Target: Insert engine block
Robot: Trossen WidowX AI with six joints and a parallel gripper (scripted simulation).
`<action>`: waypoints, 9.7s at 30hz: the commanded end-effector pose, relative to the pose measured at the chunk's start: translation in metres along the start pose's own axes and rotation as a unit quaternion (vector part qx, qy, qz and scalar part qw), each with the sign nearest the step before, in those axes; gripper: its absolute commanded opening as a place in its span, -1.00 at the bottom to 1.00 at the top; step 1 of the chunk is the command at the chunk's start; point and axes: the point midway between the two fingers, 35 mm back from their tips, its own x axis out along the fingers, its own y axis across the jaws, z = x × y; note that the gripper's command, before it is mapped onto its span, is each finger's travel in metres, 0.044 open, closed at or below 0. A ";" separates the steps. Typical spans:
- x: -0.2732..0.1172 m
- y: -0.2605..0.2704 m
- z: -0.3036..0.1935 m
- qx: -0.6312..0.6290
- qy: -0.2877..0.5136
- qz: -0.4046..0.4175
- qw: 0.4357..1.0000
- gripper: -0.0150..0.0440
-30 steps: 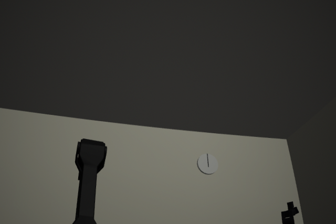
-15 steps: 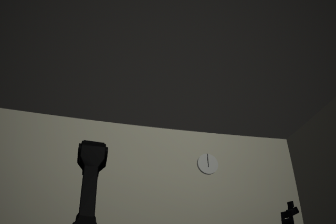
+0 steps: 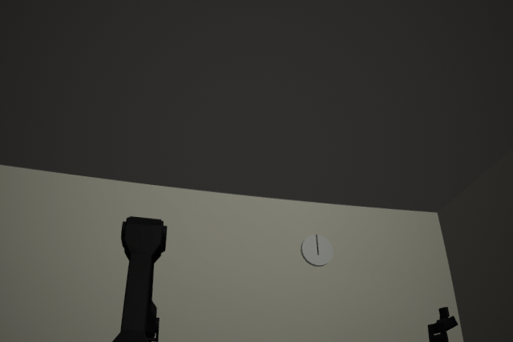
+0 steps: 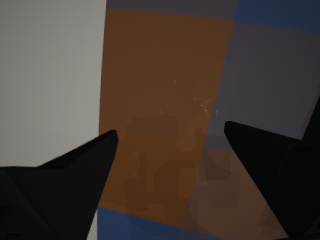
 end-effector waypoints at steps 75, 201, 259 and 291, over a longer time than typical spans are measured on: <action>-0.110 -0.037 -0.274 -0.808 0.105 0.072 0.575 1.00; -0.215 -0.530 -0.340 -0.325 -0.086 0.147 -0.930 1.00; -0.136 -0.613 -0.285 0.028 -0.117 0.101 -0.988 1.00; -0.111 -0.617 -0.290 0.028 -0.117 0.101 -0.988 -0.05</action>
